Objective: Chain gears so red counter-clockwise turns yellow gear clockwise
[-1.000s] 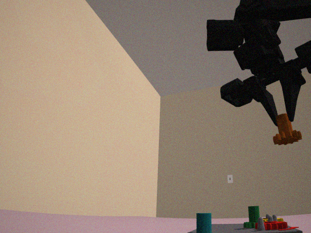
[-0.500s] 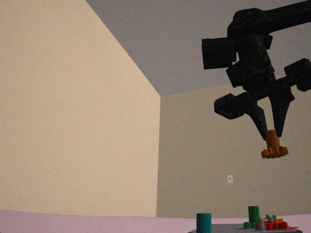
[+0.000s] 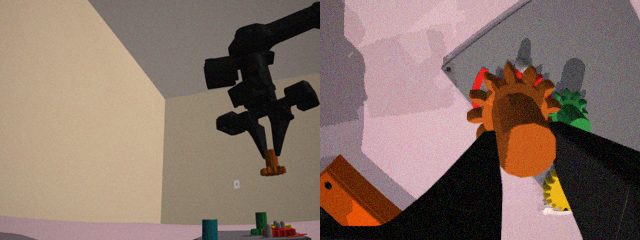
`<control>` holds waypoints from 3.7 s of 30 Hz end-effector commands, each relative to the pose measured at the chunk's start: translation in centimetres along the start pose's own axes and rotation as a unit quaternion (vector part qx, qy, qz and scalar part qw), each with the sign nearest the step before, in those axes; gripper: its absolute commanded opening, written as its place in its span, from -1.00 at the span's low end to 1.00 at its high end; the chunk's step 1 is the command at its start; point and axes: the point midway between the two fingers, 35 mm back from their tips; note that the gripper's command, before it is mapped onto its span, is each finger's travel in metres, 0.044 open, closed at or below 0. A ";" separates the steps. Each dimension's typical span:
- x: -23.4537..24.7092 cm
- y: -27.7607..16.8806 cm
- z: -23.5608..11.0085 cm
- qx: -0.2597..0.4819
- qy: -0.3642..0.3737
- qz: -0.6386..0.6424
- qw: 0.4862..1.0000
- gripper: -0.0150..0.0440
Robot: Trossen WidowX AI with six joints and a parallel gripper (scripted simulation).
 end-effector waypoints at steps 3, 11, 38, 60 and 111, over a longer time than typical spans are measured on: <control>-0.8 -1.1 0.8 -0.001 0.002 -0.002 1.000 -0.49; -1.8 -2.7 1.6 0.000 0.002 -0.002 1.000 -0.49; -3.9 -8.3 4.2 0.001 0.001 -0.003 1.000 -0.49; -4.3 -10.0 4.6 0.002 0.001 -0.042 0.999 -0.49; -4.3 -10.0 8.7 0.002 0.001 -0.107 0.994 -0.49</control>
Point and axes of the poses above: the point midway between the two fingers, 35 mm back from their tips, its own z axis out along the fingers, its own x axis across the jaws, y = z × x, and after that the axes turned 13 degrees about -z, right-handed
